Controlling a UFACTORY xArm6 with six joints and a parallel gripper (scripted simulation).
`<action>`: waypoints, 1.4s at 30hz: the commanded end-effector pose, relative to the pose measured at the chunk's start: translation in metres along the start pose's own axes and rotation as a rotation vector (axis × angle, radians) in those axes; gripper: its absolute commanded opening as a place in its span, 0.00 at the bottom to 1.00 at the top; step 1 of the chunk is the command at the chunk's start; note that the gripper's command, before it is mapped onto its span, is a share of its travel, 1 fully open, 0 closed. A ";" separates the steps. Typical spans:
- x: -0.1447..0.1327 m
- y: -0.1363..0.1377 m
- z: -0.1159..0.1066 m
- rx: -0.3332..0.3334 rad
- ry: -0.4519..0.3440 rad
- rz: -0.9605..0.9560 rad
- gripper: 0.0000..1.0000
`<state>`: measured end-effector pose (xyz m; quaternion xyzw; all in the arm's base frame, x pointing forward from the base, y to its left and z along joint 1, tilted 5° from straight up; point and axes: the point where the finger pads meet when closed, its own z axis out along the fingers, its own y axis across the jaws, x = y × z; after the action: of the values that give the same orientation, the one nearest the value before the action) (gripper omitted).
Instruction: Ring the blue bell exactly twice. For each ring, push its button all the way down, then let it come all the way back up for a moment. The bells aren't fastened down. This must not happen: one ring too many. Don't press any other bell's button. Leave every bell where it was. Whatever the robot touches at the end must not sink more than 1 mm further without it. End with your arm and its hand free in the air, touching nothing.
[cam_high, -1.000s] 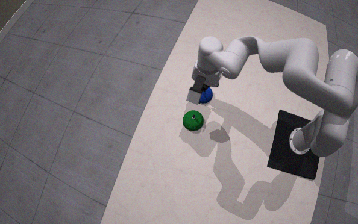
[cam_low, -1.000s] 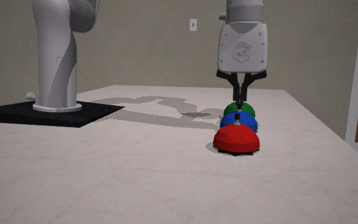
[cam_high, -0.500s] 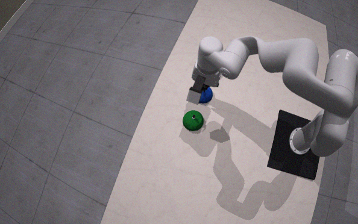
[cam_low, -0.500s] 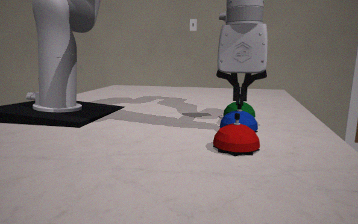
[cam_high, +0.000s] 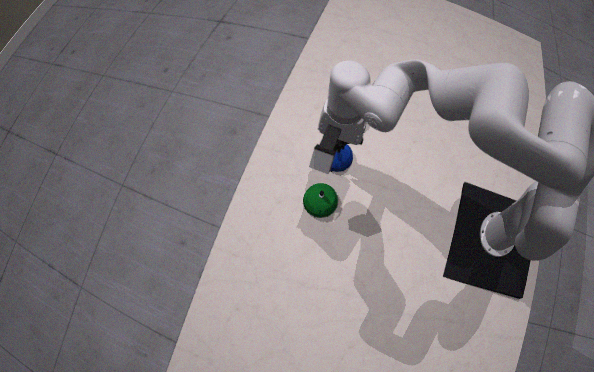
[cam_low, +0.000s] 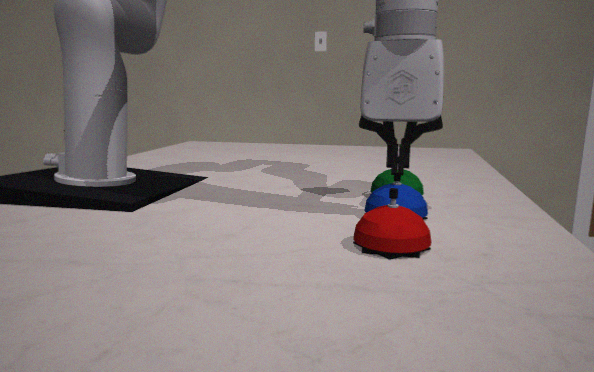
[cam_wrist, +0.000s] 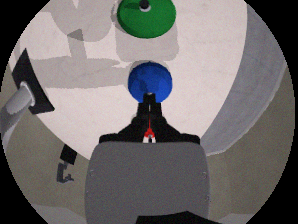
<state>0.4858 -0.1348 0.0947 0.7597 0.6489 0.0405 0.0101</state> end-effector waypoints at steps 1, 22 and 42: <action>0.000 0.000 0.000 0.000 0.000 0.000 0.00; 0.000 0.000 -0.002 0.000 0.000 0.000 0.00; 0.000 0.000 -0.005 0.000 0.000 0.000 0.00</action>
<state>0.4826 -0.1341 0.0962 0.7598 0.6490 0.0378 0.0057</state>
